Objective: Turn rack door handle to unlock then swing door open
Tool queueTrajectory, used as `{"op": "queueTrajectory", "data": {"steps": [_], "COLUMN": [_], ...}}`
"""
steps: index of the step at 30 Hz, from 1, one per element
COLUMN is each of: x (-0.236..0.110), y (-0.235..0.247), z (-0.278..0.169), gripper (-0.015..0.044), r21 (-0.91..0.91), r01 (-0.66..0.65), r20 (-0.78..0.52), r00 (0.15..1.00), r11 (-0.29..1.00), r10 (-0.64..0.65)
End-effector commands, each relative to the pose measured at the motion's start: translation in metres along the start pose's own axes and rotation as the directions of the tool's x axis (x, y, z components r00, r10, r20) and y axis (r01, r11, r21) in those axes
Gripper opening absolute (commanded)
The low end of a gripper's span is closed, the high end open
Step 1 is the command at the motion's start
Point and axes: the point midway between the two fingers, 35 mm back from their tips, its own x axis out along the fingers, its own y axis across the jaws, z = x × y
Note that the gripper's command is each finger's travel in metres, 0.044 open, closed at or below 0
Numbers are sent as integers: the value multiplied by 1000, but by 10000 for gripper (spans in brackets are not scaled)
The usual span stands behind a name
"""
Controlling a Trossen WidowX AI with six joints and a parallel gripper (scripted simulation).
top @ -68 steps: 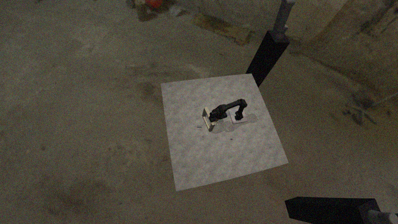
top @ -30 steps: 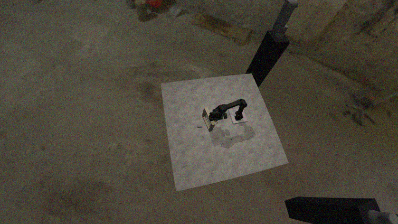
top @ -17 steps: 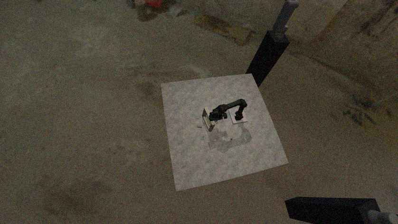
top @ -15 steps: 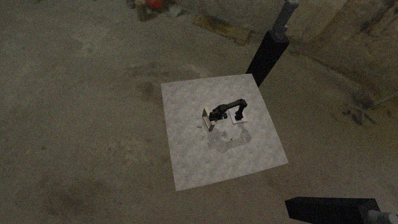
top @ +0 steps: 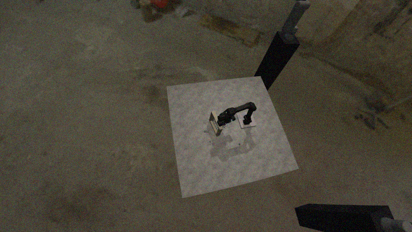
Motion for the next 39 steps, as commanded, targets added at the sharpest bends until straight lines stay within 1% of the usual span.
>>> {"op": "queueTrajectory", "data": {"steps": [1,19,39], "x": [0,0,0], "y": [-5,-30,-60], "z": [3,16,43], "gripper": [19,19,19], "r21": [-76,-390,-649], "r01": [2,6,10], "r20": [5,6,8], "r00": [1000,1000,1000], "r11": [997,921,761], "r10": [-2,-4,-6]}}
